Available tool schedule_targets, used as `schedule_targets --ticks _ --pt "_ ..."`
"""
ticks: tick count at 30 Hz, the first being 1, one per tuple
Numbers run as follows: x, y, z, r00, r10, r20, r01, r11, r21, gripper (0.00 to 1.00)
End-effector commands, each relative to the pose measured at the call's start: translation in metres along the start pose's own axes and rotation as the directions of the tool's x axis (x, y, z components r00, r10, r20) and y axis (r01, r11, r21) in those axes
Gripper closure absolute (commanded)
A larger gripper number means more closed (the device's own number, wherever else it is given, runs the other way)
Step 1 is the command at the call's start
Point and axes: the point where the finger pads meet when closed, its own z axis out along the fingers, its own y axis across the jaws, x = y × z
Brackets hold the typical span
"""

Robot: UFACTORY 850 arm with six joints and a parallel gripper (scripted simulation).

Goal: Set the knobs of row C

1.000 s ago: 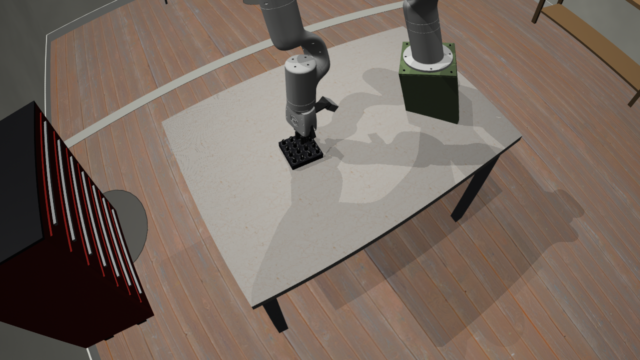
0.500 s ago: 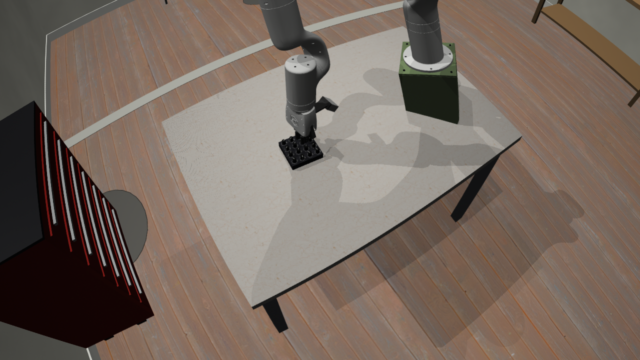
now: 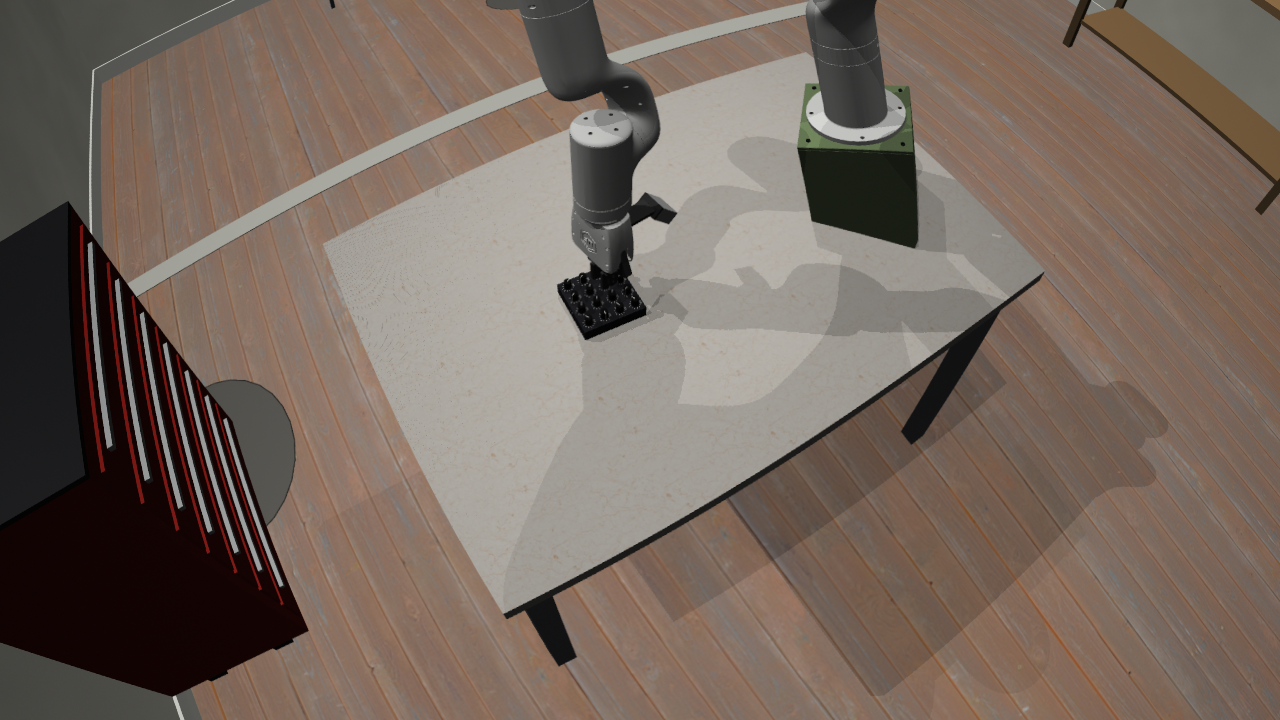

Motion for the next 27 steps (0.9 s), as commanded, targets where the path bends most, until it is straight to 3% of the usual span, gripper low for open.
schedule_targets --ticks 1,27 --pt "-0.001 0.0 0.0 1.0 0.0 0.001 0.0 1.0 0.0 0.81" --pt "-0.001 0.0 0.01 1.0 0.0 0.001 0.0 1.0 0.0 0.81"
